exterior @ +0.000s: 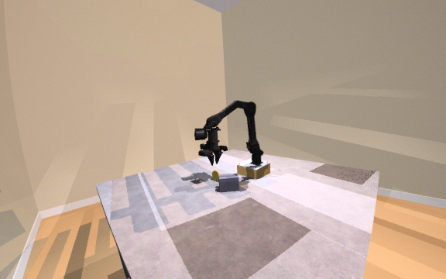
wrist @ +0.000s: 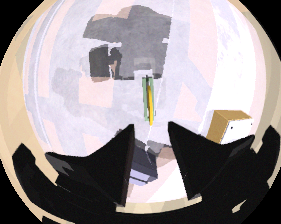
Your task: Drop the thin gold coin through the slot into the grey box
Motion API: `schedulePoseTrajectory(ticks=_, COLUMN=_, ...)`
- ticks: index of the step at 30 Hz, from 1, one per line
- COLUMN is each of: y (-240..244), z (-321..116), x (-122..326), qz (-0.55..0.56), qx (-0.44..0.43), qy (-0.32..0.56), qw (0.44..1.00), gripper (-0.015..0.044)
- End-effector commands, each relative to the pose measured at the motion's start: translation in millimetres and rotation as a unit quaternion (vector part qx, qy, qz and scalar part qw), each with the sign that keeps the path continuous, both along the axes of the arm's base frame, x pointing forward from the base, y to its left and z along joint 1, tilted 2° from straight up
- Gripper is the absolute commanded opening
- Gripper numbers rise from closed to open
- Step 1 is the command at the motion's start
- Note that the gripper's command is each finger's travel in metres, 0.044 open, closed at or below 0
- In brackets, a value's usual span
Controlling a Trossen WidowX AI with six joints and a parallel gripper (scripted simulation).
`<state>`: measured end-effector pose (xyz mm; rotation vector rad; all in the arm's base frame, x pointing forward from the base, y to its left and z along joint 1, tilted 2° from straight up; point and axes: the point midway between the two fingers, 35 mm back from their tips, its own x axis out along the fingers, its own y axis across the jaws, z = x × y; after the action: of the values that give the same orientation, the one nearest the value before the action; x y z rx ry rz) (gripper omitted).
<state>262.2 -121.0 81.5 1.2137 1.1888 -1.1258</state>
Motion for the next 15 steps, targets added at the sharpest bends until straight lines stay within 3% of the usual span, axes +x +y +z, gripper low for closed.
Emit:
schedulePoseTrajectory(ticks=1, y=1, z=-8, x=-2, qz=-0.002, qx=0.000, qy=0.004, qw=1.000, gripper=0.0161)
schedulePoseTrajectory(ticks=15, y=2, z=-34, x=0, qz=-0.002, qx=0.000, qy=0.004, qw=1.000, gripper=0.0161)
